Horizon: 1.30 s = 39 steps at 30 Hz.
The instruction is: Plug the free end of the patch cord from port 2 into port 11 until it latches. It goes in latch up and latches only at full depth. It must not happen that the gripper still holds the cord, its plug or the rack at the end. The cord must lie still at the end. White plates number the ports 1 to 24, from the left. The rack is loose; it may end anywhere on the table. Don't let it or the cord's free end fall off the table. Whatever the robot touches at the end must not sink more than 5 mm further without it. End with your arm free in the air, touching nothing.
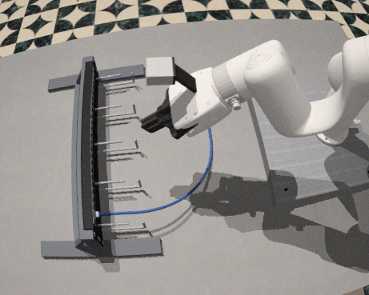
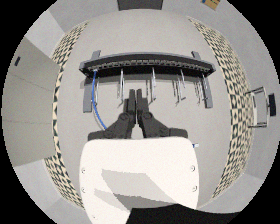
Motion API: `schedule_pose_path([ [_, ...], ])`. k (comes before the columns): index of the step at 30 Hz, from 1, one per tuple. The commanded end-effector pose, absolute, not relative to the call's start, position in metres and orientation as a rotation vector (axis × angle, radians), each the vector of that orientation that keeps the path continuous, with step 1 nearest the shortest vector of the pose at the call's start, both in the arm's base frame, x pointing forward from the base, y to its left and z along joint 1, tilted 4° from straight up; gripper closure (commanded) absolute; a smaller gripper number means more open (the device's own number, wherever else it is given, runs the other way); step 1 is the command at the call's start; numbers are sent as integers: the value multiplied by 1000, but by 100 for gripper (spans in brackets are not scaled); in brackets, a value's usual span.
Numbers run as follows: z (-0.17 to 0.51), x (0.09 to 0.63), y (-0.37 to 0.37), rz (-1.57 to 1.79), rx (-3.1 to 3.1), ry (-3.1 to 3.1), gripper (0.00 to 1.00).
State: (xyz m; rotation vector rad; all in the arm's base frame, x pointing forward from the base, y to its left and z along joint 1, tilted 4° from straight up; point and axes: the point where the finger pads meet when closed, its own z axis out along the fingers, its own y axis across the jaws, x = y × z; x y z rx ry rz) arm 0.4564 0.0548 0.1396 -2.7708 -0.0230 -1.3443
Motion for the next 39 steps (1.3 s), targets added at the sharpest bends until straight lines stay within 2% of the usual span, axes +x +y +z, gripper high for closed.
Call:
schedule_pose_path([
  [1,127,475,56,-1353,-2773,-20,100],
  [22,70,547,61,-1353,-2773,-20,100],
  [39,66,552,61,-1353,-2773,-20,100],
])
